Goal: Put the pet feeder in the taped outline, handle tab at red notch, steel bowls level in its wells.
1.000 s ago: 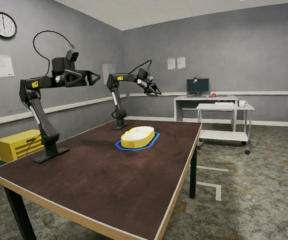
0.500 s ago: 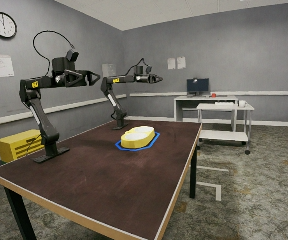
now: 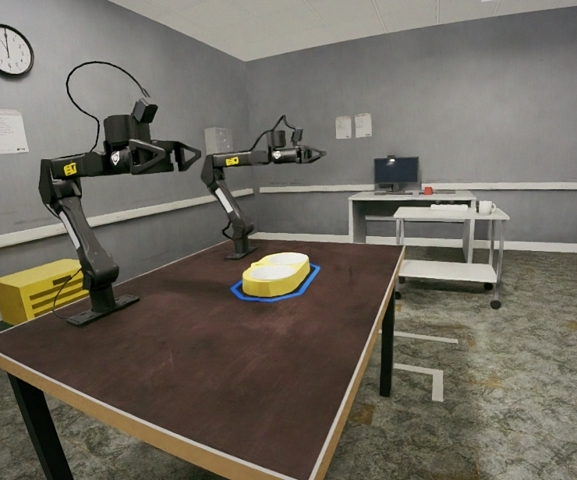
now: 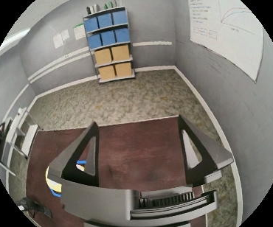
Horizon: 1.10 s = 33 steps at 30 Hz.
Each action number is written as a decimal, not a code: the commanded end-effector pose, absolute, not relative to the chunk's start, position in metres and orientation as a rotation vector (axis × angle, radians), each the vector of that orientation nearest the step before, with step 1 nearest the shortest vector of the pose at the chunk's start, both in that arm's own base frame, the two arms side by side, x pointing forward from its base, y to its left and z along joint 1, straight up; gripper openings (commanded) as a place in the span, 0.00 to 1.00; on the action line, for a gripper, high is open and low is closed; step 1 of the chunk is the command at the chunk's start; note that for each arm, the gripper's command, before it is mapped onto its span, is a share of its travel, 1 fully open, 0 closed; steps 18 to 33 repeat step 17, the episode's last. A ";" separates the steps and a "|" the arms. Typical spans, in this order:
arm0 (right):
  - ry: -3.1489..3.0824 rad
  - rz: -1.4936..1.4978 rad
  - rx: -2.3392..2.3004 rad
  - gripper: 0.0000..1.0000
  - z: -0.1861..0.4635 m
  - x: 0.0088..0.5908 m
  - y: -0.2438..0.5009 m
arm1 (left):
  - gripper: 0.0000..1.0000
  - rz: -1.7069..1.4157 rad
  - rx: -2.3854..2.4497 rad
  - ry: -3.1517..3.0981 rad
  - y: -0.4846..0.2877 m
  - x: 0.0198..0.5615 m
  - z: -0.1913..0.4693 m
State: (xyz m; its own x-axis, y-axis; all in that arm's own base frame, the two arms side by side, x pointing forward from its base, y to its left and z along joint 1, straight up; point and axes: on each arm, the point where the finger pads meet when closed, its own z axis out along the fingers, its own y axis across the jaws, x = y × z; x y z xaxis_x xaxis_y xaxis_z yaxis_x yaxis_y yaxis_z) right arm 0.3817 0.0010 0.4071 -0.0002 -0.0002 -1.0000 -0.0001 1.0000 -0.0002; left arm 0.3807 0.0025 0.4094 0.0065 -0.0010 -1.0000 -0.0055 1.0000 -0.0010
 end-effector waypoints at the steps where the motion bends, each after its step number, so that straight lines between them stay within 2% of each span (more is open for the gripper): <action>1: 1.505 -0.004 0.012 1.00 0.438 0.370 -0.002 | 0.47 -0.004 0.012 1.491 -0.002 0.376 0.438; 9: 1.506 -0.003 0.014 1.00 0.438 0.370 -0.002 | 0.47 0.005 0.008 1.530 0.001 0.388 0.425; 33: 1.505 -0.003 0.013 1.00 0.438 0.370 -0.002 | 0.47 0.004 0.007 1.495 0.001 0.377 0.438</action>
